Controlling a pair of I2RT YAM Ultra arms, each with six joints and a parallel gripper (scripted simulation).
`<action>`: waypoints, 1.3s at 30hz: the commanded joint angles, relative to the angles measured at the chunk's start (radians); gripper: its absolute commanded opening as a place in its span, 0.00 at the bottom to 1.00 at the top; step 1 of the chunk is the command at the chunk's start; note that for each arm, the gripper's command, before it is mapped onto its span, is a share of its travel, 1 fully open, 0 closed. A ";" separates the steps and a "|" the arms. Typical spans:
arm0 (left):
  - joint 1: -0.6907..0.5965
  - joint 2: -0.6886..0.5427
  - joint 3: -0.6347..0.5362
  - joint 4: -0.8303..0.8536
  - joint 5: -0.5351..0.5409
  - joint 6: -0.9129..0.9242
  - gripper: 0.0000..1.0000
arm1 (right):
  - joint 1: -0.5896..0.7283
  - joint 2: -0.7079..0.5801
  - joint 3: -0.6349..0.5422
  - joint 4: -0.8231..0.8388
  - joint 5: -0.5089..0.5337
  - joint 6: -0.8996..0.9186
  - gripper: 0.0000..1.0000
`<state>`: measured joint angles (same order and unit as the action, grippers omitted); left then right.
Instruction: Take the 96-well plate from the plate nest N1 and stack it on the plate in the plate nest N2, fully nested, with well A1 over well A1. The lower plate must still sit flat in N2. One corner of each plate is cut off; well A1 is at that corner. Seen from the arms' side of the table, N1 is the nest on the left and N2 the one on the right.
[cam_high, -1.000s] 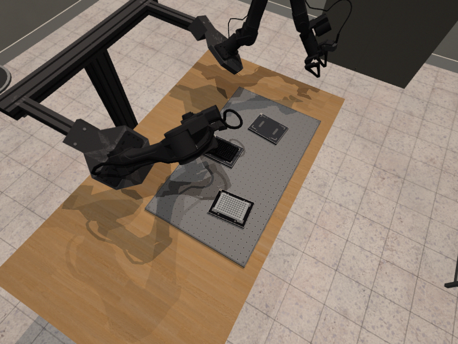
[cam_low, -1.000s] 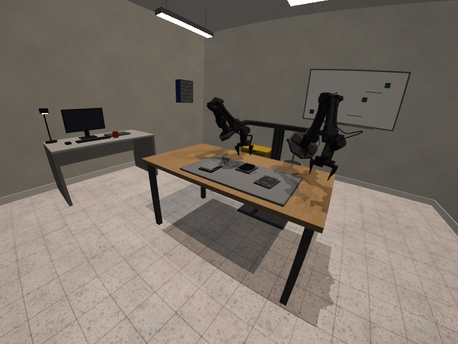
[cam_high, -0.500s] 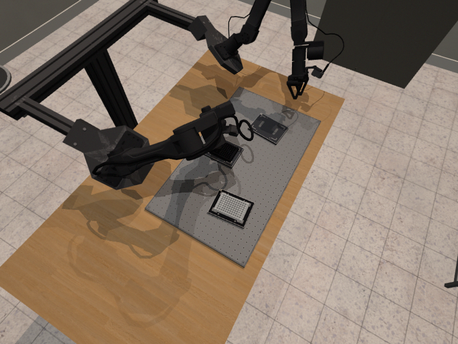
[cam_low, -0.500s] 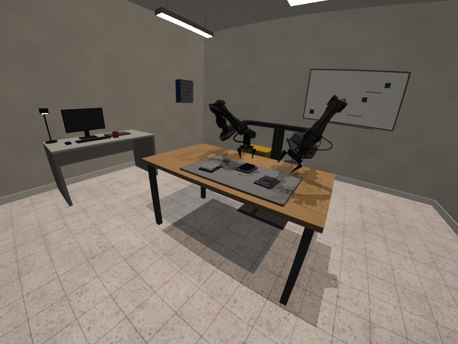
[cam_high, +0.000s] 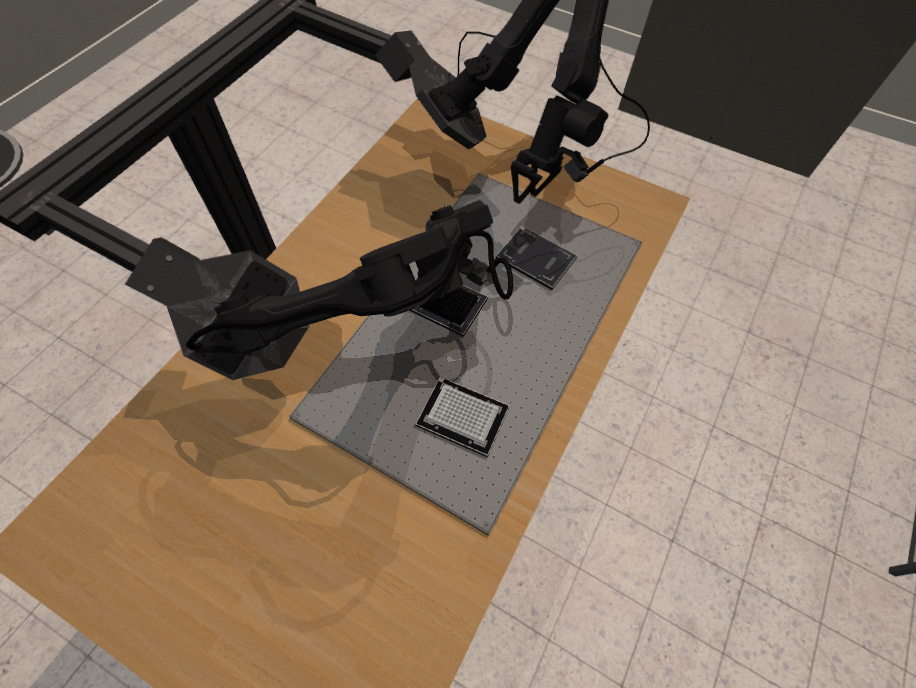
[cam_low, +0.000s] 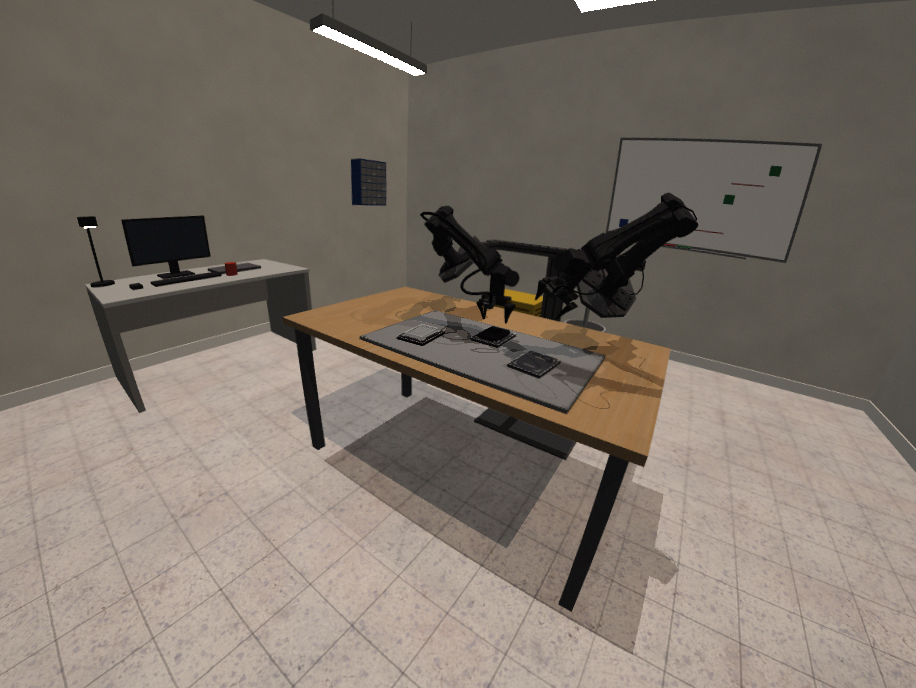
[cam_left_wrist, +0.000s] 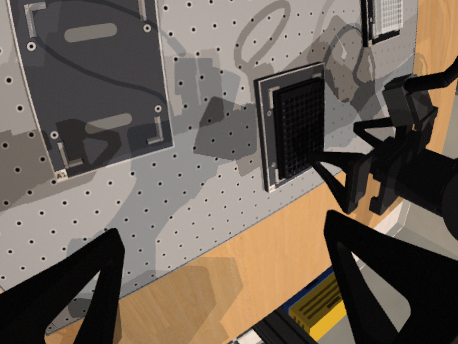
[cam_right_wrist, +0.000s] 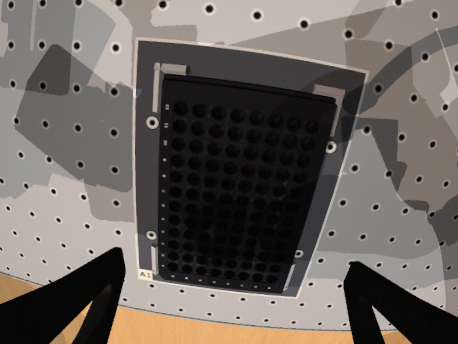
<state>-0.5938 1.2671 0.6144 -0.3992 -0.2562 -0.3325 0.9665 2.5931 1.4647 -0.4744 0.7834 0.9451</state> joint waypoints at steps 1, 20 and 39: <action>-0.128 0.038 -0.022 -0.113 -0.130 -0.152 1.00 | 0.012 0.018 0.057 -0.091 -0.012 0.079 1.00; -0.863 0.144 -0.084 -0.332 -0.449 -0.495 1.00 | 0.008 0.039 0.102 -0.117 -0.007 0.096 1.00; -1.607 0.229 -0.143 -0.537 -0.741 -0.801 1.00 | 0.008 0.039 0.103 -0.115 -0.007 0.096 1.00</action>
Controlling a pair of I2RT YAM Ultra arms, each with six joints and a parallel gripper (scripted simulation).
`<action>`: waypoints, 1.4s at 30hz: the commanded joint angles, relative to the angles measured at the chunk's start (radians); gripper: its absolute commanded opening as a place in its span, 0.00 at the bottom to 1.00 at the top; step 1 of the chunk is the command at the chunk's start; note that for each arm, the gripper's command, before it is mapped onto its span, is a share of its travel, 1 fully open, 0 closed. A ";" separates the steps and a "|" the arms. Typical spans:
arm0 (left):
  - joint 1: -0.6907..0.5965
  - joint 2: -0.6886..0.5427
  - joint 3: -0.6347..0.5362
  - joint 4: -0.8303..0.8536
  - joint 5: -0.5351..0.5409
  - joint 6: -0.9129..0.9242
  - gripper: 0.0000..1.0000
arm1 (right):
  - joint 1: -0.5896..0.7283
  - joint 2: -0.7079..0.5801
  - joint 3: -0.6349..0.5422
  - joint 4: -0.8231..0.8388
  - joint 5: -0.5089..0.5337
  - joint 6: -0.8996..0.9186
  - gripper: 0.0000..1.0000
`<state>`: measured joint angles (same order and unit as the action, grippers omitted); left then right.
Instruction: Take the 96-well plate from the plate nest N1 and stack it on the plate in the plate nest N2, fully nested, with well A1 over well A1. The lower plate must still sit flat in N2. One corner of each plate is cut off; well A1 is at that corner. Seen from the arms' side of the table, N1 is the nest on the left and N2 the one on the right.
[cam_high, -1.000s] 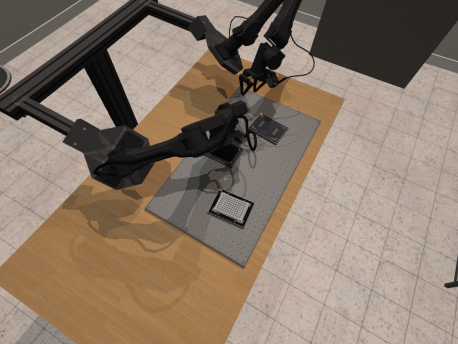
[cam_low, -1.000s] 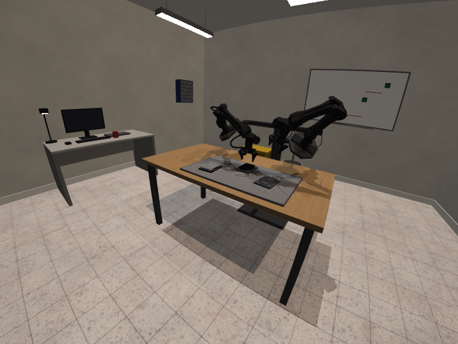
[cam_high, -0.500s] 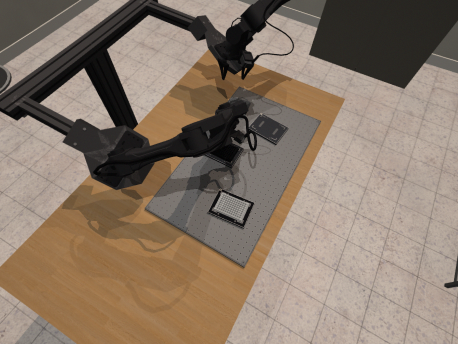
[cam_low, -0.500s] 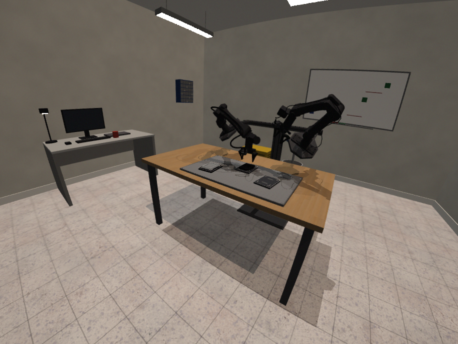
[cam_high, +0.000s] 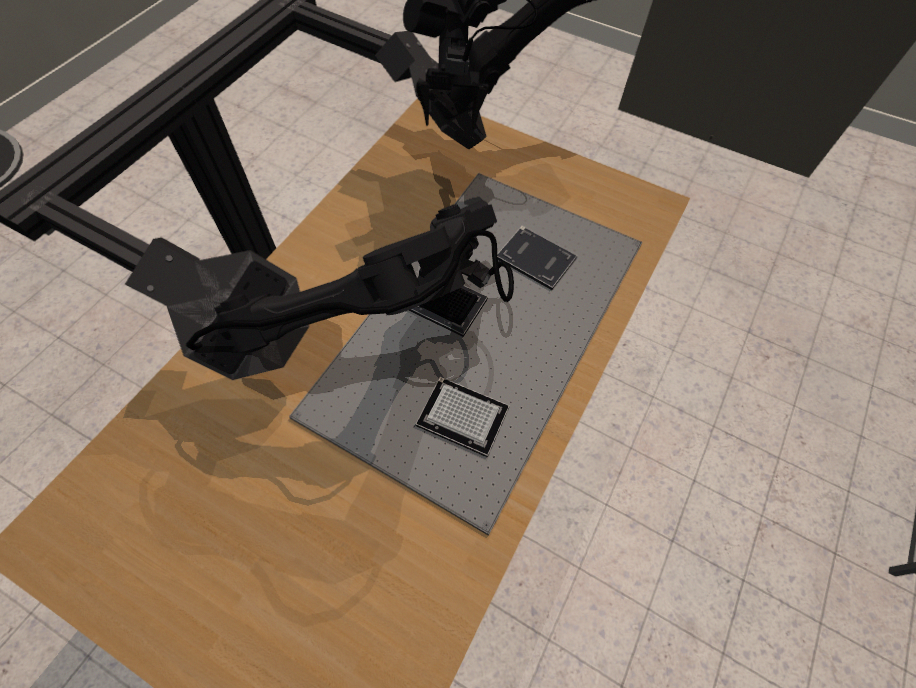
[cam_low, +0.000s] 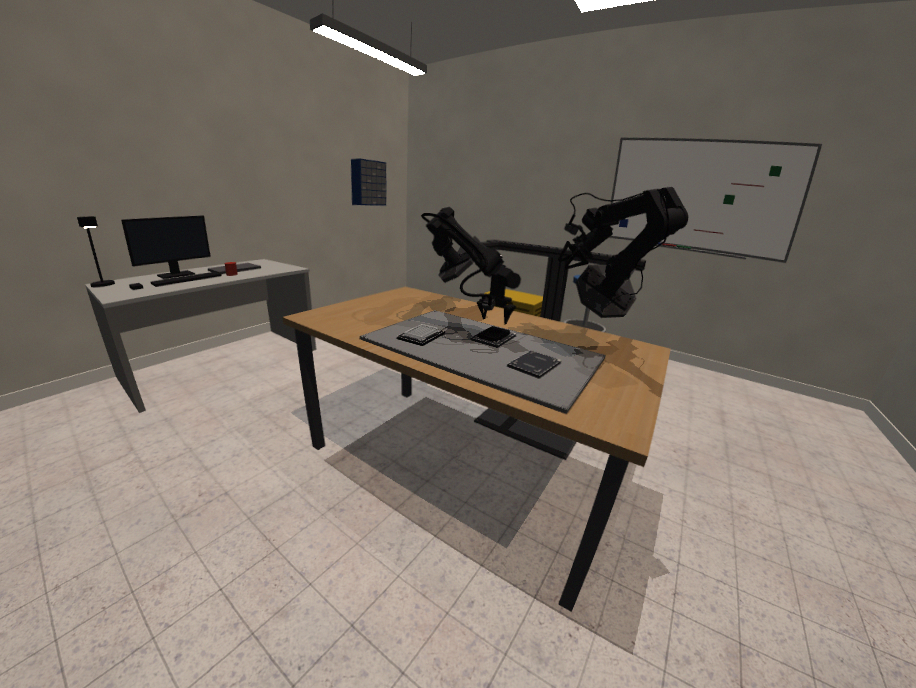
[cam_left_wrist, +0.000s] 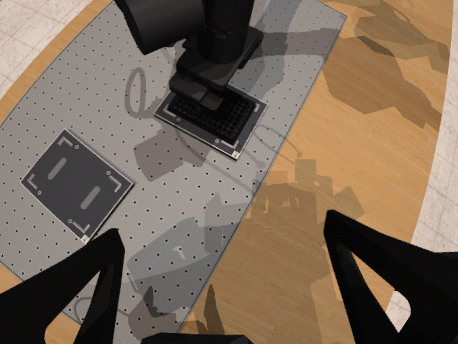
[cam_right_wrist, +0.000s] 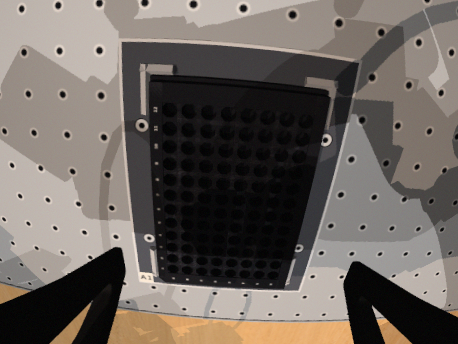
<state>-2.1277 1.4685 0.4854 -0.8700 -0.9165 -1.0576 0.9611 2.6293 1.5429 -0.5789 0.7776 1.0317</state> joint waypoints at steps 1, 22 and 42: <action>-0.073 0.028 -0.015 -0.066 -0.081 -0.076 1.00 | 0.013 0.003 0.025 -0.010 -0.001 0.009 1.00; -0.174 0.079 -0.014 -0.109 -0.083 -0.157 1.00 | -0.005 0.033 0.044 0.041 0.005 -0.030 1.00; -0.174 0.080 -0.014 -0.110 -0.083 -0.157 1.00 | -0.057 0.081 0.032 0.133 0.012 -0.093 1.00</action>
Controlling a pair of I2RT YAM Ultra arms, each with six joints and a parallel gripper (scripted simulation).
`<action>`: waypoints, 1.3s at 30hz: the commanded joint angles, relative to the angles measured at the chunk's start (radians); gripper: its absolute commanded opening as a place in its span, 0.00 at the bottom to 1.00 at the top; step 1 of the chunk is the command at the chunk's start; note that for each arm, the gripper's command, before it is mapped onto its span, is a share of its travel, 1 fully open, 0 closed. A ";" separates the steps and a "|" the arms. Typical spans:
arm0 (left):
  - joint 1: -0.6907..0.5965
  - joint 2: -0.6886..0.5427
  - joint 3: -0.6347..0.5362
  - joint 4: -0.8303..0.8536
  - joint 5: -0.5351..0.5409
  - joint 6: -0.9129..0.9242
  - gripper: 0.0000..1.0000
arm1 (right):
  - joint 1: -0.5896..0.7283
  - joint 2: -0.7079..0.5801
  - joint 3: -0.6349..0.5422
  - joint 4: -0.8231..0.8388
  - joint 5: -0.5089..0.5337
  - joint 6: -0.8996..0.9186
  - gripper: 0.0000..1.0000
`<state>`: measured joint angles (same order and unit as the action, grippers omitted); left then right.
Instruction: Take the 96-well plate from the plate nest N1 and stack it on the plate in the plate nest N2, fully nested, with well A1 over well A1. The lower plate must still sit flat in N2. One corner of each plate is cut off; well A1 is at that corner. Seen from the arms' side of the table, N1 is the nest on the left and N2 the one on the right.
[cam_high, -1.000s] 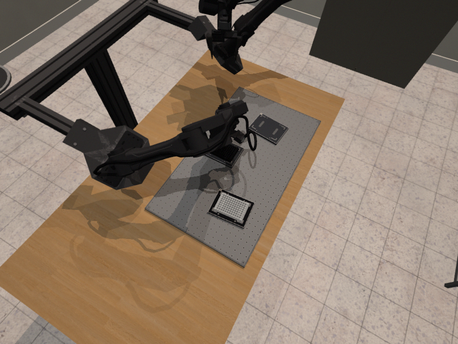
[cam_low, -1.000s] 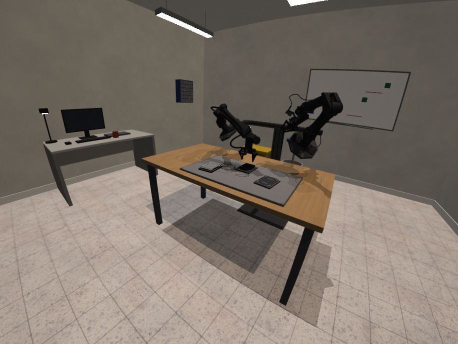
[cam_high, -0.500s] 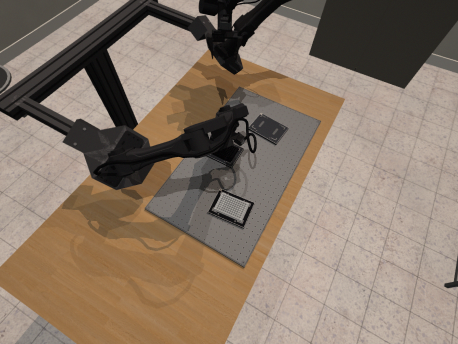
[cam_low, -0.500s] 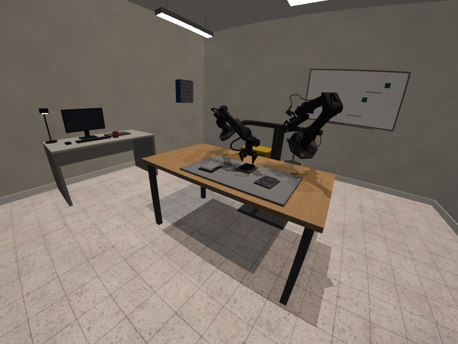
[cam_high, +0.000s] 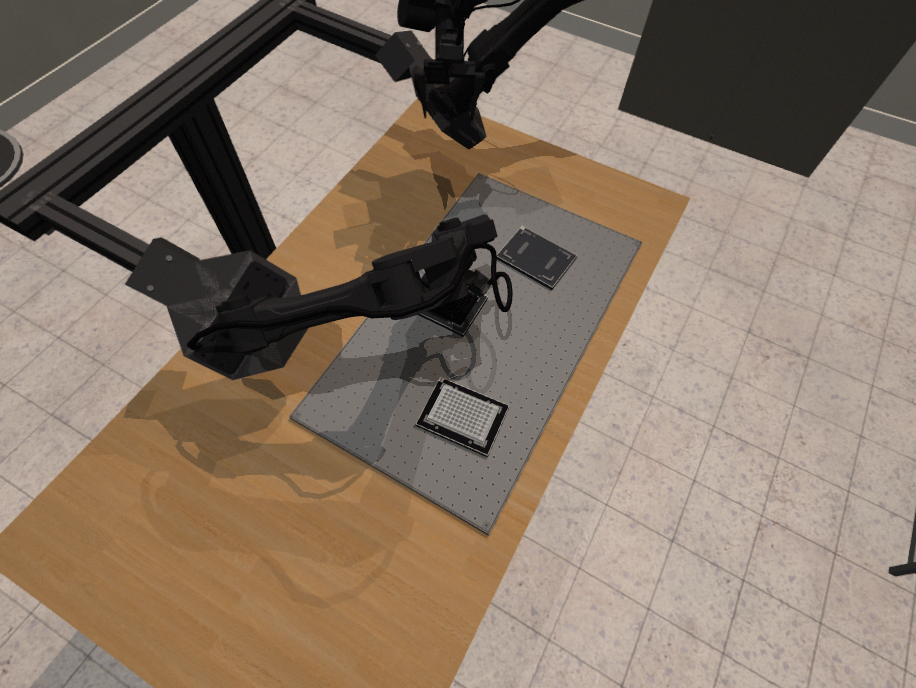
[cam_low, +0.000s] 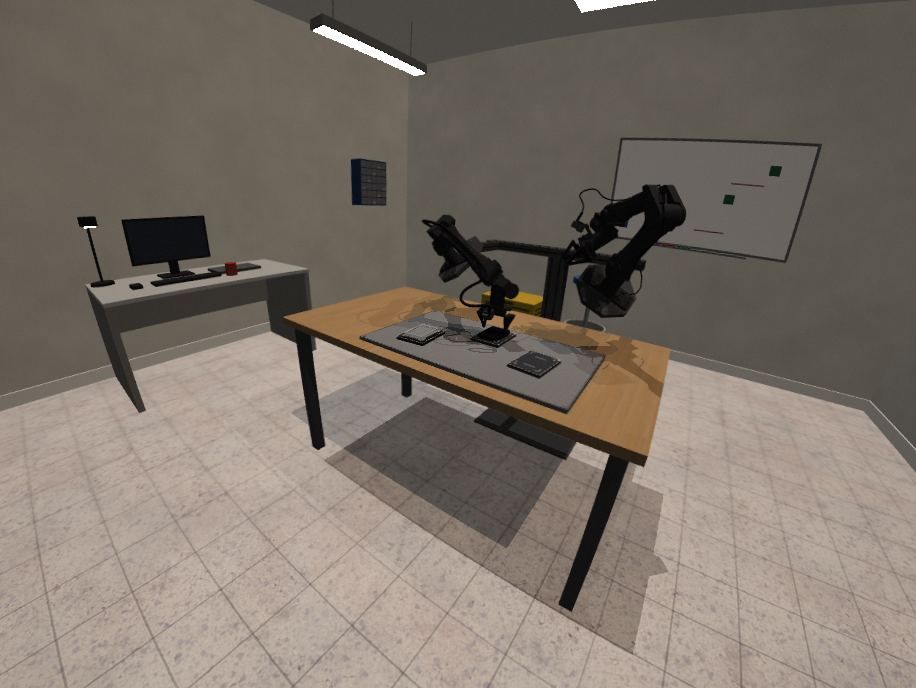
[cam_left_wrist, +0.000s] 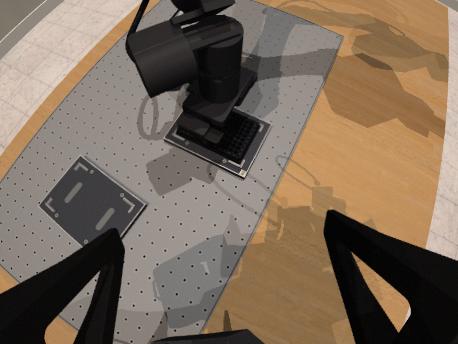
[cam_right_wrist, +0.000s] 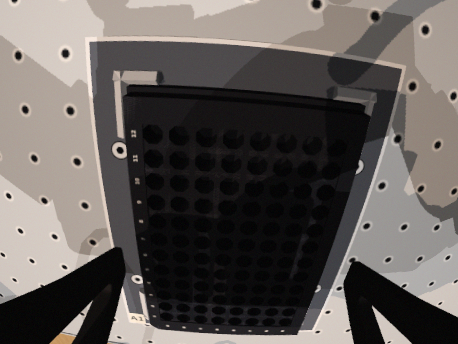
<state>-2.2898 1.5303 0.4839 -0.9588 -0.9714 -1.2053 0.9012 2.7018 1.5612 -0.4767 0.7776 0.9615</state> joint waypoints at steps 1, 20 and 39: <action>-0.012 0.018 -0.013 -0.021 -0.028 -0.009 1.00 | 0.001 0.011 0.014 0.035 0.012 -0.026 1.00; -0.012 0.018 -0.013 -0.021 -0.028 -0.009 1.00 | -0.014 0.027 0.026 0.074 0.012 -0.056 1.00; -0.012 0.018 -0.013 -0.021 -0.028 -0.009 1.00 | -0.014 0.010 -0.009 0.086 0.012 -0.053 0.79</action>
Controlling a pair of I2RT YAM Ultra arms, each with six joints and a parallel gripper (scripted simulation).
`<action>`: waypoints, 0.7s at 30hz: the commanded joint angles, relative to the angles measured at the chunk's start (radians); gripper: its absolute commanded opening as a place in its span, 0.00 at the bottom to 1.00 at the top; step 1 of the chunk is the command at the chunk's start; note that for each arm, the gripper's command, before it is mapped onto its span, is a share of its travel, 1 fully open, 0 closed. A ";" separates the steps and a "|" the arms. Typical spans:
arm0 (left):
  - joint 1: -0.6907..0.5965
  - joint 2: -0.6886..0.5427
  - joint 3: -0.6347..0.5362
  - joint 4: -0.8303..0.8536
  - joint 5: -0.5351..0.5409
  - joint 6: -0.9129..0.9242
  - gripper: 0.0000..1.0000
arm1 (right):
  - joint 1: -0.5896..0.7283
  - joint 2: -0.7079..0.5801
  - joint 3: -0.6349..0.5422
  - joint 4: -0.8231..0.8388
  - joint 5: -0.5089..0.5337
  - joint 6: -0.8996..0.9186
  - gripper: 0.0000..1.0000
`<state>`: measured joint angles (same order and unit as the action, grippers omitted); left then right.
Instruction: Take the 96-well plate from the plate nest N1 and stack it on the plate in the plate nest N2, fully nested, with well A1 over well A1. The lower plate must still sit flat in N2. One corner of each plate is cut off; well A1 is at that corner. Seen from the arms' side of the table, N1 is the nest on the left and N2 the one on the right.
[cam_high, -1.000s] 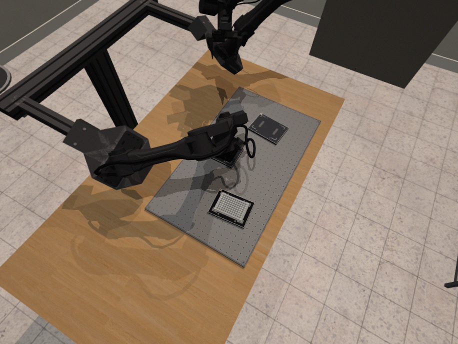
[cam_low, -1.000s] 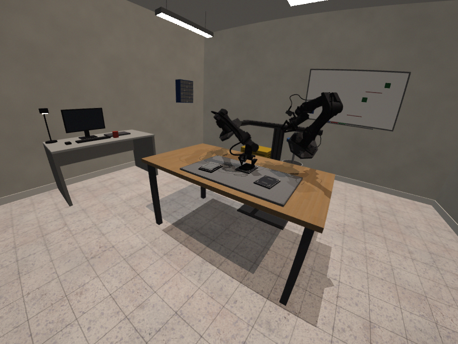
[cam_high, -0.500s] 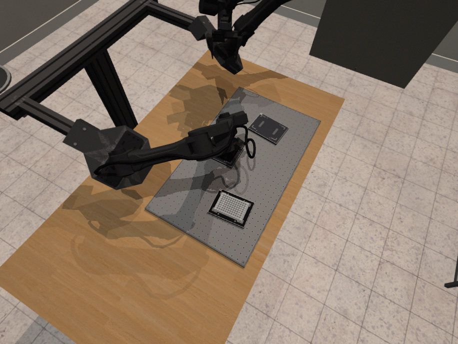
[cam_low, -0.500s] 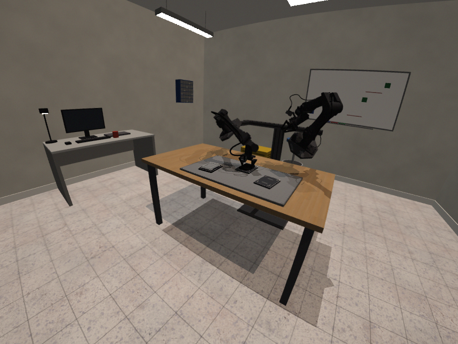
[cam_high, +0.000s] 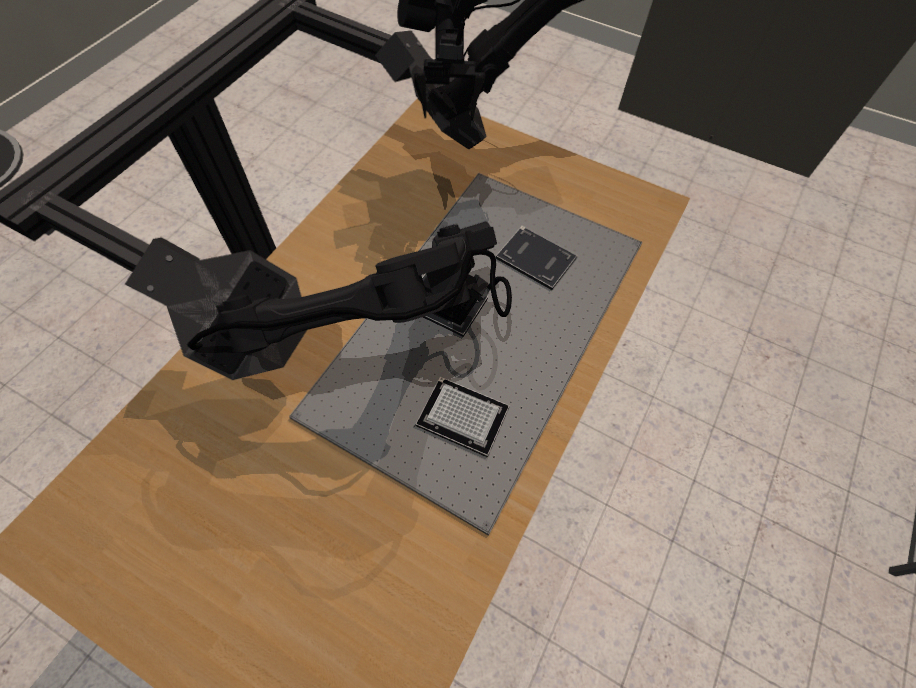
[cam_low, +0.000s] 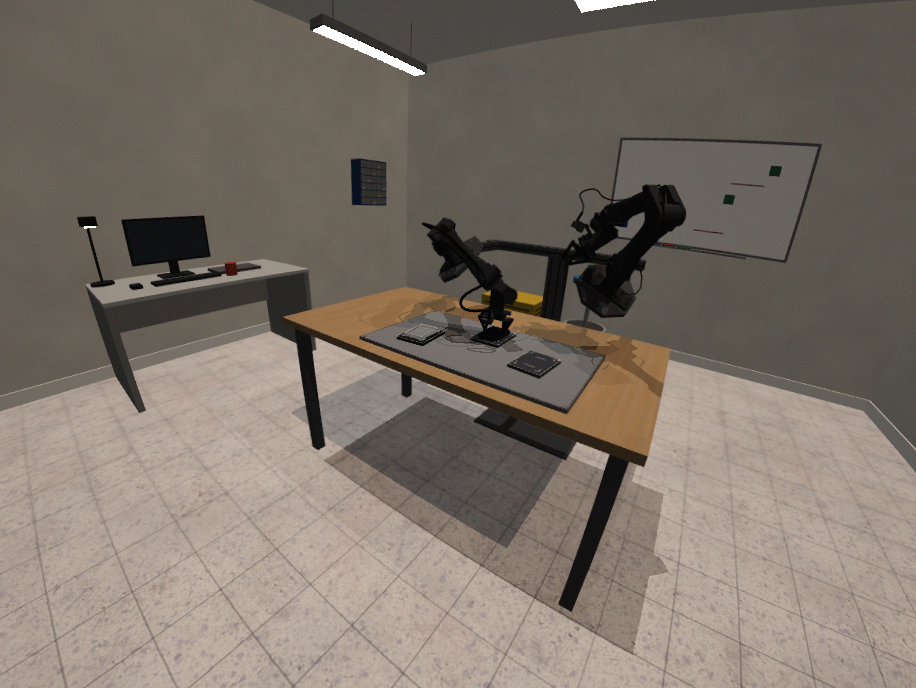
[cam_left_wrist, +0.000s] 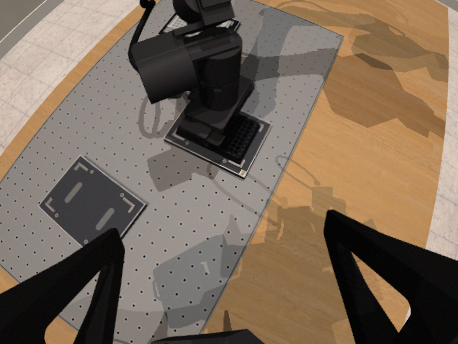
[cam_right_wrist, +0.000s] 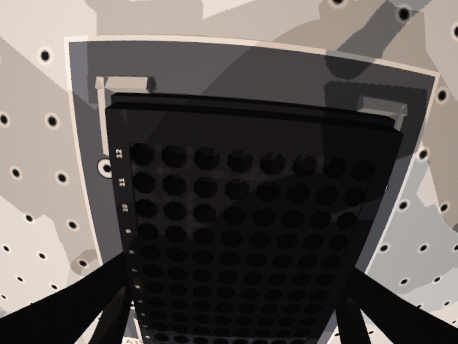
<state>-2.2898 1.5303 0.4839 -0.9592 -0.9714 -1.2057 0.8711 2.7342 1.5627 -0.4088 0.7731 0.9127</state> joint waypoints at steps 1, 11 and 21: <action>-0.012 0.018 -0.013 -0.021 -0.028 -0.009 1.00 | 0.024 -0.026 -0.012 0.002 0.017 0.006 0.80; -0.012 0.018 -0.013 -0.021 -0.028 -0.009 1.00 | 0.097 -0.106 -0.001 -0.142 0.005 0.104 0.80; 0.025 0.048 0.016 0.177 0.032 0.129 1.00 | 0.047 -0.191 -0.080 -0.098 0.018 -0.031 0.80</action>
<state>-2.2845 1.5475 0.4839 -0.8959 -0.9592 -1.1587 0.9344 2.6053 1.5204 -0.5198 0.7738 0.9539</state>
